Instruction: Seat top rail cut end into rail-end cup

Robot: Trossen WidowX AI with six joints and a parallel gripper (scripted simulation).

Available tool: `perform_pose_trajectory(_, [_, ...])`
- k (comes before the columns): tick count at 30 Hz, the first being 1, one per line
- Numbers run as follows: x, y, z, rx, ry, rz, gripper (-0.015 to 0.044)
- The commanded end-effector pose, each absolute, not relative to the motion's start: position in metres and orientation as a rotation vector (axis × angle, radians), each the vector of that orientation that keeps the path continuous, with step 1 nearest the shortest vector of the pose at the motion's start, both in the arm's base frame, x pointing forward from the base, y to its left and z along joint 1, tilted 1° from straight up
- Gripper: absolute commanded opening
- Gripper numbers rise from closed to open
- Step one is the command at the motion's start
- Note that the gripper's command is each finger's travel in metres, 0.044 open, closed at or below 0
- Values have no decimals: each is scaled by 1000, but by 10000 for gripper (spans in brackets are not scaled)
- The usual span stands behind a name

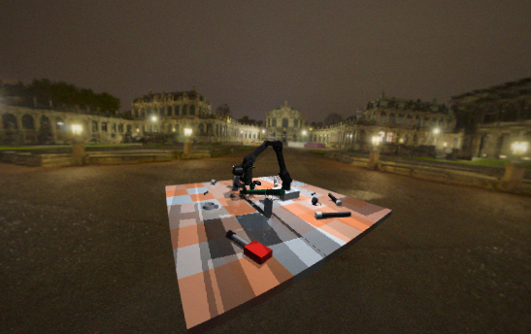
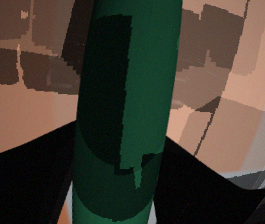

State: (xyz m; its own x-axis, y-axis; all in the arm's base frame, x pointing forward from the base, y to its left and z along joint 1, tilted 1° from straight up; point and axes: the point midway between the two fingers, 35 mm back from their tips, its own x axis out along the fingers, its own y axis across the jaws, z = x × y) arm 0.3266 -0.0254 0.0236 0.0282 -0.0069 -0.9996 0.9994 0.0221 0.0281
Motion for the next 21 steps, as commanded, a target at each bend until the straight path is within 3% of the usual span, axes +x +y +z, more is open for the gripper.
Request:
perform_pose_trajectory(1, [328, -26, 37, 1179, 1163, -1187, 0])
perform_pose_trajectory(13, [319, -31, 117, 989, 939, -1316, 0])
perform_pose_trajectory(21, [319, -28, 112, 997, 959, -1305, 0])
